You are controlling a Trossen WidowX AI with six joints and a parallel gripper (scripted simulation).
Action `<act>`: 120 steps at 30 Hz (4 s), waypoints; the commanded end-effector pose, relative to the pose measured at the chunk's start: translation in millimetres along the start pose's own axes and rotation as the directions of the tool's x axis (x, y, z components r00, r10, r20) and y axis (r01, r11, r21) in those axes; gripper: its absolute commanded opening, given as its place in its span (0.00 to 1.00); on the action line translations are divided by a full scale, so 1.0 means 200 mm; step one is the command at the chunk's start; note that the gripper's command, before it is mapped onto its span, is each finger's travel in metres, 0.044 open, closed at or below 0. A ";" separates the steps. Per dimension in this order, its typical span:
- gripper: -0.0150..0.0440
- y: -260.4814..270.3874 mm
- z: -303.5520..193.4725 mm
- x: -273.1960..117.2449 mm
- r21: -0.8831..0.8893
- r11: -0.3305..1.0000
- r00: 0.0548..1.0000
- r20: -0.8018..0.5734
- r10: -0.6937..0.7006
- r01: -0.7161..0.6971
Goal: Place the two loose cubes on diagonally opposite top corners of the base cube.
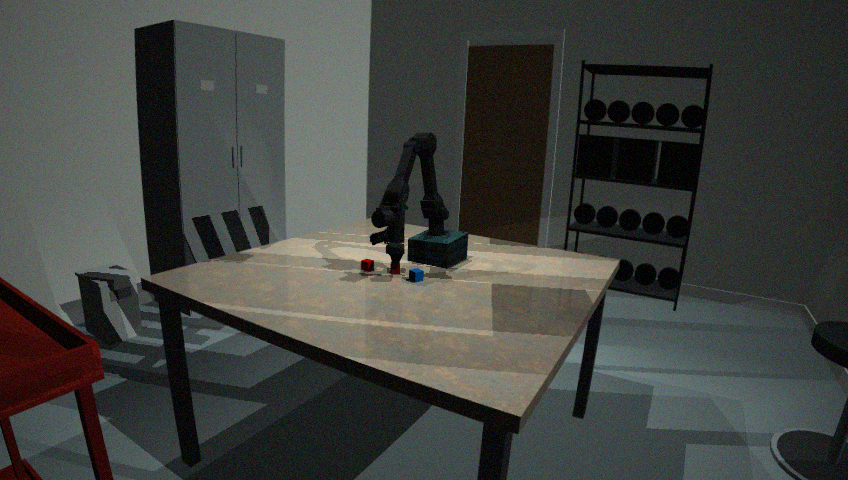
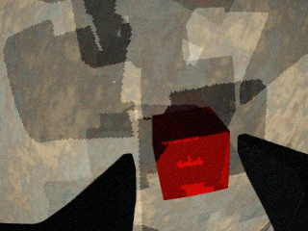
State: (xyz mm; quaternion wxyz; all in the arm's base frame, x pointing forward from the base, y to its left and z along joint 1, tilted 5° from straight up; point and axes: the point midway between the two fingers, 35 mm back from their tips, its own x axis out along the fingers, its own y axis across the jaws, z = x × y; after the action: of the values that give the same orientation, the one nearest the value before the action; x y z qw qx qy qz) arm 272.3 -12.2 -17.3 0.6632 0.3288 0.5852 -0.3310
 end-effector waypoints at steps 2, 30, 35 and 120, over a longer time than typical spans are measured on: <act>0.66 -0.01 -0.01 0.02 -0.006 1.000 1.000 -0.006 -0.002 0.002; 0.43 0.02 0.01 -0.25 -0.006 1.000 1.000 -0.005 -0.001 0.001; 0.43 0.02 0.01 -0.33 -0.006 1.000 1.000 -0.005 -0.001 0.001; 0.43 0.41 -0.47 -0.18 0.191 0.982 1.000 -0.014 0.006 -0.003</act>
State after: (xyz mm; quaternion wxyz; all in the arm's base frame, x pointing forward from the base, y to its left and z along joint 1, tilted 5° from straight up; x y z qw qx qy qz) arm 282.8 114.6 14.0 0.6247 0.3939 0.5567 -0.3804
